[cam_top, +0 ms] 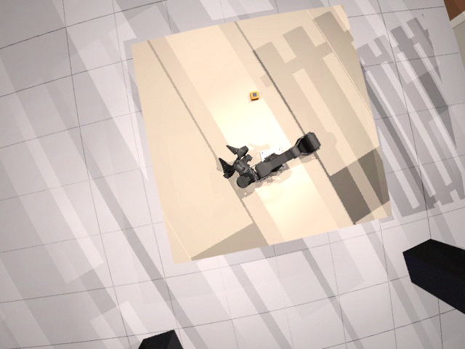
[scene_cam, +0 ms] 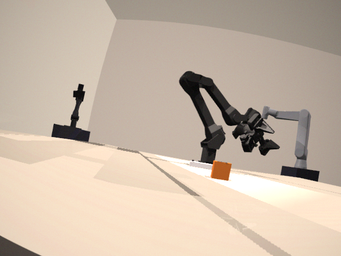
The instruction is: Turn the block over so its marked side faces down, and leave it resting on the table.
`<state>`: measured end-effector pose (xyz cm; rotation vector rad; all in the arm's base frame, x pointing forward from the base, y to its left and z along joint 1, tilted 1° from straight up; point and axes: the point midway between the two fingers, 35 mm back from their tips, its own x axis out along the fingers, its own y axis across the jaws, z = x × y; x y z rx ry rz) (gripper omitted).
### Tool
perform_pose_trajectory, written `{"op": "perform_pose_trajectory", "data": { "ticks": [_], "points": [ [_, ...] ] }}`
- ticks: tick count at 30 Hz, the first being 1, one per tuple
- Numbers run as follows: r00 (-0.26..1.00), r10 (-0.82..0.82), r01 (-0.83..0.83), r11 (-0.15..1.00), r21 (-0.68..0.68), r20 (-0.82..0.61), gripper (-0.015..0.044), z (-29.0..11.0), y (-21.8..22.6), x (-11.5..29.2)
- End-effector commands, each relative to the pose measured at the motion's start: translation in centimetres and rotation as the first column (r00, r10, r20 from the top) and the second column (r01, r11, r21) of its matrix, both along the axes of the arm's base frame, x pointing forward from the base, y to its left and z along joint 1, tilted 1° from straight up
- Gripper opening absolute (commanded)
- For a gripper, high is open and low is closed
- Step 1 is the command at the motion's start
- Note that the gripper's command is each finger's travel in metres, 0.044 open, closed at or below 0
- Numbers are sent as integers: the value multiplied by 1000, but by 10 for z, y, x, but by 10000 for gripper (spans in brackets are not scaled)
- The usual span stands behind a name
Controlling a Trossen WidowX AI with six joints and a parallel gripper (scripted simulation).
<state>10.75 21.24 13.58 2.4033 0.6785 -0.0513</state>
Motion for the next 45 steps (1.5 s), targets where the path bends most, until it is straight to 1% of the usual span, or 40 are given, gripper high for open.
{"op": "perform_pose_trajectory", "data": {
  "ticks": [1, 2, 3, 6, 10, 12, 14, 16, 18, 20, 24, 28, 30, 33, 37, 45],
  "points": [
    [1000, 0, 0, 1000, -3, -5, 426, 0, 1, 1],
    [1000, 1, -1, 1000, -13, -19, 440, -1, 4, 4],
    [1000, -1, 0, 999, -54, -26, 440, -1, 8, 9],
    [1000, -5, 8, 962, -272, 14, 440, 3, 14, 28],
    [999, 13, 6, 844, -537, 31, 440, 6, 17, 56],
    [999, 32, -11, 736, -677, 18, 440, 7, 16, 75],
    [998, 55, -46, 603, -797, -15, 440, 7, 13, 96],
    [995, 78, -97, 458, -884, -68, 440, 7, 7, 118],
    [986, 97, -157, 322, -934, -132, 440, 6, -2, 137],
    [979, 106, -195, 247, -949, -173, 440, 6, -7, 148],
    [969, 92, -244, 163, -956, -231, 440, 7, -24, 169],
    [947, 85, -315, 63, -947, -310, 440, 7, -44, 190],
    [926, 92, -368, -7, -930, -367, 440, 6, -56, 202],
    [881, 112, -449, -114, -886, -460, 440, 4, -74, 216],
    [809, 140, -535, -228, -814, -571, 440, 2, -99, 232],
    [628, 205, -649, -393, -651, -750, 440, -1, -151, 254]
  ]
}}
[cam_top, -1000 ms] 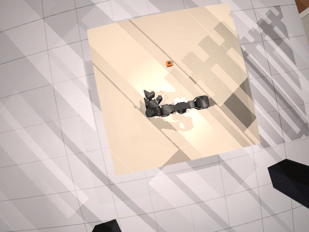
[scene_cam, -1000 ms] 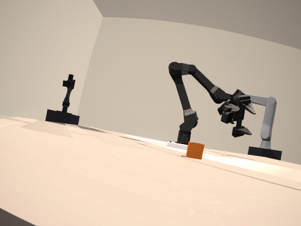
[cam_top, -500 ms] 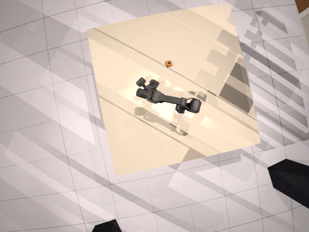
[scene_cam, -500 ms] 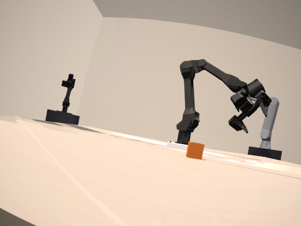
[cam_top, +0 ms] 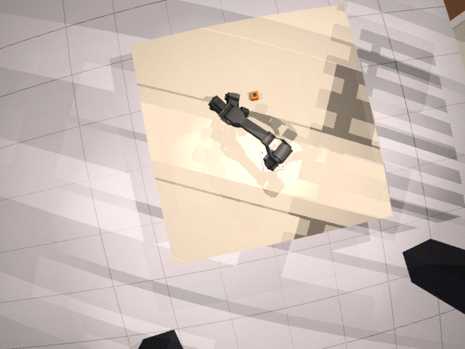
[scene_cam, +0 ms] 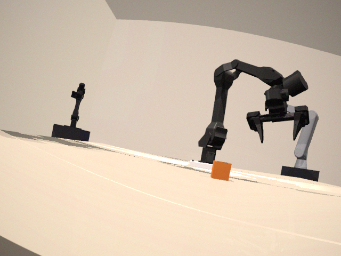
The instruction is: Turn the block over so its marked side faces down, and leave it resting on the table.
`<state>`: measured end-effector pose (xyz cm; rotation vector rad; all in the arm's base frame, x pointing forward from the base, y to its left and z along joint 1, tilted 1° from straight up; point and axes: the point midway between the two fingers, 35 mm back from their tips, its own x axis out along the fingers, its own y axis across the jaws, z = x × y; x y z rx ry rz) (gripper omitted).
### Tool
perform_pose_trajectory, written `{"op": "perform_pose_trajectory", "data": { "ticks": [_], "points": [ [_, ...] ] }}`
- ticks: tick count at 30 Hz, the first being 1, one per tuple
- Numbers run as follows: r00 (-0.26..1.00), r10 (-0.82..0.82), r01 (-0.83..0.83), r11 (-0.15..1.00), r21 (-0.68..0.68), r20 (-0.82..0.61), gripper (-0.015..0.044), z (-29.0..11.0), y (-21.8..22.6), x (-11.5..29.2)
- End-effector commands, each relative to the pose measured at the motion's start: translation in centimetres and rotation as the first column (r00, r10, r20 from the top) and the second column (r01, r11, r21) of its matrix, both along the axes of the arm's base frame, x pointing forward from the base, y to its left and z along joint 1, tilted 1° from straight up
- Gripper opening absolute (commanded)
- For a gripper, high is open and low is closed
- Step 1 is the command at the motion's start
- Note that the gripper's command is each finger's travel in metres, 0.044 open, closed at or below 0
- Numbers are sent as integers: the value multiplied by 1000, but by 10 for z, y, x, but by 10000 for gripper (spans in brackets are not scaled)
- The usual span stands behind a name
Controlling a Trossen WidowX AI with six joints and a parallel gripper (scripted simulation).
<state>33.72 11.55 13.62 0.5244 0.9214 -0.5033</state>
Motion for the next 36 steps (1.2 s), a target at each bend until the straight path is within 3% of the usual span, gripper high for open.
{"op": "perform_pose_trajectory", "data": {
  "ticks": [1, 9, 15, 28, 36],
  "points": [
    [947, 181, -203, 977, -59, -265, 440, -2, -61, 27],
    [843, 330, -361, 933, 10, -425, 440, -4, -118, 37],
    [728, 480, -480, 867, 136, -490, 440, -3, -161, 39],
    [717, 495, -490, 859, 150, -491, 440, -3, -165, 39],
    [717, 495, -490, 859, 150, -491, 440, -38, -166, 41]
  ]
}}
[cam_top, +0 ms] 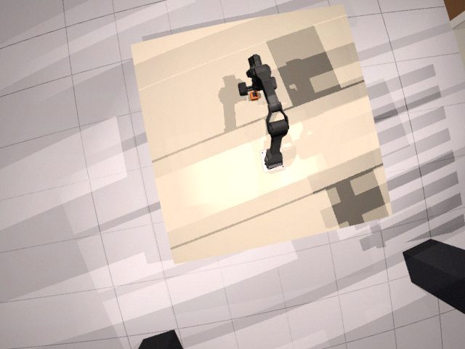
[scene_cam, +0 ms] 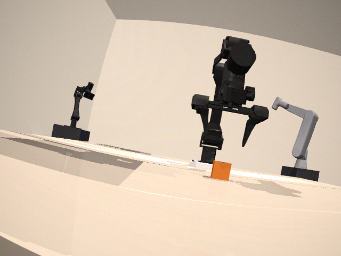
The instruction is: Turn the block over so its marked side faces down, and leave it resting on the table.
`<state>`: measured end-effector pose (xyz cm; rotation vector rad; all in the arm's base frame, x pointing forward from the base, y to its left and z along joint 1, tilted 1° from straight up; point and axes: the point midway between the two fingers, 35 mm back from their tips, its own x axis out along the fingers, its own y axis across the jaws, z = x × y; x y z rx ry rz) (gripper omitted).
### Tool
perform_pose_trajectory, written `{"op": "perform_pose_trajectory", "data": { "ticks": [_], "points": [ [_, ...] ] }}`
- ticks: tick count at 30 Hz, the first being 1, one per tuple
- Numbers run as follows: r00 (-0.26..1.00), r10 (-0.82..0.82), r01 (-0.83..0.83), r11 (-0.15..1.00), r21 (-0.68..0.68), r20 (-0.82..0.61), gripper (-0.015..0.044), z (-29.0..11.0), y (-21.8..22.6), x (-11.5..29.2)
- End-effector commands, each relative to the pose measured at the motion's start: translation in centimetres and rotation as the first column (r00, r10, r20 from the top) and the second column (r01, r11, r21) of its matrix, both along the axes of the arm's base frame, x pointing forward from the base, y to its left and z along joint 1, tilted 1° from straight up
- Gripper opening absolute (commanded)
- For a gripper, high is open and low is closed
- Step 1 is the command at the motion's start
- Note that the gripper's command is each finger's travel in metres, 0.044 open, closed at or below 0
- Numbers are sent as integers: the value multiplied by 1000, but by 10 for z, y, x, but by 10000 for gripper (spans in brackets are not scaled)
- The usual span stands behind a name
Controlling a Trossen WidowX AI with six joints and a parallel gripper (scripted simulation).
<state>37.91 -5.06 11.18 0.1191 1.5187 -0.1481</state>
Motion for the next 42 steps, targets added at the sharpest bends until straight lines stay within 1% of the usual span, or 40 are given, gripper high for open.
{"op": "perform_pose_trajectory", "data": {
  "ticks": [1, 3, 6, 12, 33, 42],
  "points": [
    [1000, 6, -6, 1000, 7, -10, 440, -14, 0, -1],
    [1000, 6, -6, 1000, 7, -10, 440, -15, 0, -1],
    [1000, 6, -6, 1000, 7, -10, 440, -27, 1, 0],
    [1000, 6, -6, 1000, 7, -10, 440, -30, 1, 0],
    [1000, 6, -6, 1000, 7, -10, 440, -61, 1, 1],
    [1000, 6, -6, 1000, 7, -10, 204, -61, 1, 1]
  ]
}}
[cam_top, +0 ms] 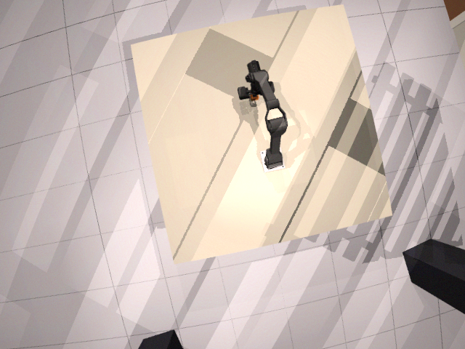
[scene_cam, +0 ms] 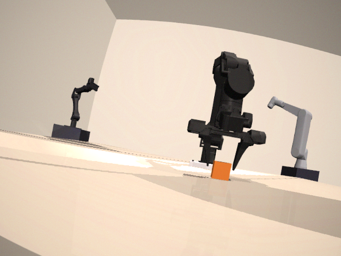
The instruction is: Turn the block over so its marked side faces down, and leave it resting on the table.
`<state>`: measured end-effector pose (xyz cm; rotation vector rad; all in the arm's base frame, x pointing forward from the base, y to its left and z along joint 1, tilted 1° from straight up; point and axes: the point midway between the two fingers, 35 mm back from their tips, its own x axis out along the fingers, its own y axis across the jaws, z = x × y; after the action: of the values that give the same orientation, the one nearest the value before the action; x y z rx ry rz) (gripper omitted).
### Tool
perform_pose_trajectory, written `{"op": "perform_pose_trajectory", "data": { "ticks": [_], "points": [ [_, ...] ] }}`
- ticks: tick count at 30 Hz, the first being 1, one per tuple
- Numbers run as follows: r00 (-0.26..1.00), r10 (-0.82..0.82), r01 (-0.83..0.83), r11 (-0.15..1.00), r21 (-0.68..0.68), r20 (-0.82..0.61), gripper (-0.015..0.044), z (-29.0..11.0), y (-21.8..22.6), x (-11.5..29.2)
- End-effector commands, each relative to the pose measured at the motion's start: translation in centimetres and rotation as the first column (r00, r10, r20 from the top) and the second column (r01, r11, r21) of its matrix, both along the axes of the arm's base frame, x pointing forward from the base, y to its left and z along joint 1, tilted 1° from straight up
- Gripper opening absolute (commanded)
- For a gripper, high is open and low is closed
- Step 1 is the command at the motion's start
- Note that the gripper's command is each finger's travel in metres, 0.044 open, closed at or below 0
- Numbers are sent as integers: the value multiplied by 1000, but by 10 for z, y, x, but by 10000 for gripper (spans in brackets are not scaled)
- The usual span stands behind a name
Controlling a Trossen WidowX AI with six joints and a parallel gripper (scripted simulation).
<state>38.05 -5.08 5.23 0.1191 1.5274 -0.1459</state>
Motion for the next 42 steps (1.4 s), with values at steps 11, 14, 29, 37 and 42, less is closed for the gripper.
{"op": "perform_pose_trajectory", "data": {
  "ticks": [11, 14, 29, 37, 42],
  "points": [
    [1000, 4, -4, 1000, 5, -2, 111, -2, 1, -1],
    [1000, 4, -4, 1000, 5, -2, 91, -2, 1, -1],
    [1000, 4, -4, 1000, 5, -2, 0, 28, 1, -2],
    [996, 7, -6, 1000, -11, 90, 0, 24, 1, 0],
    [987, 10, -6, 1000, -24, 161, 0, 22, 1, 1]
  ]
}}
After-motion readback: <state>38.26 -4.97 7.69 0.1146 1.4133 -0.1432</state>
